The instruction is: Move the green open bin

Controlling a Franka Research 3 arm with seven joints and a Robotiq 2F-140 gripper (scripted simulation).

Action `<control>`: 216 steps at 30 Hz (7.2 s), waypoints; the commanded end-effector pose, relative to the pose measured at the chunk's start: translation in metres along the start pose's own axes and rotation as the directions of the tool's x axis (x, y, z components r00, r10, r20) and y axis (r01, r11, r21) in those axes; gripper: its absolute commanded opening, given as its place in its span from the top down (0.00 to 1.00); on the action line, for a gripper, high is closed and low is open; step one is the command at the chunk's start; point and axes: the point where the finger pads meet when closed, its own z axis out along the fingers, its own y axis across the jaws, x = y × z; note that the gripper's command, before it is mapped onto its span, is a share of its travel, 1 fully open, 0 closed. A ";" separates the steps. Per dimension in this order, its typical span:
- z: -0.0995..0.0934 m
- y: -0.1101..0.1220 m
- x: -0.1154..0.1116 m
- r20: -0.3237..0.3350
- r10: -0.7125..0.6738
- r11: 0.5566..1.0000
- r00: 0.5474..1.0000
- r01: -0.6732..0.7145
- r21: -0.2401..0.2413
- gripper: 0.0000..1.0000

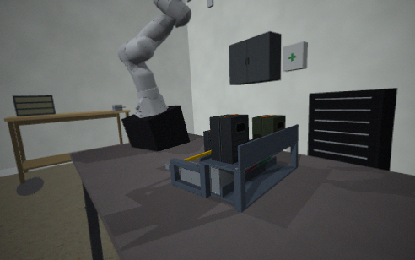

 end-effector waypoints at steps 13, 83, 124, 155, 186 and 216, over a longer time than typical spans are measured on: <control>0.003 -0.002 0.002 0.005 0.006 1.000 1.000 -0.006 -0.001 0.43; 0.007 -0.003 0.003 0.003 0.011 1.000 1.000 -0.011 -0.005 0.43; 0.007 -0.003 0.003 0.003 0.011 1.000 1.000 -0.011 -0.005 0.43; 0.007 -0.003 0.003 0.003 0.268 0.963 0.963 -0.268 -0.005 0.43; 0.007 -0.002 0.004 0.009 0.643 0.766 0.766 -0.643 -0.001 0.43; 0.007 -0.002 0.004 0.010 0.877 0.481 0.481 -0.877 -0.003 0.43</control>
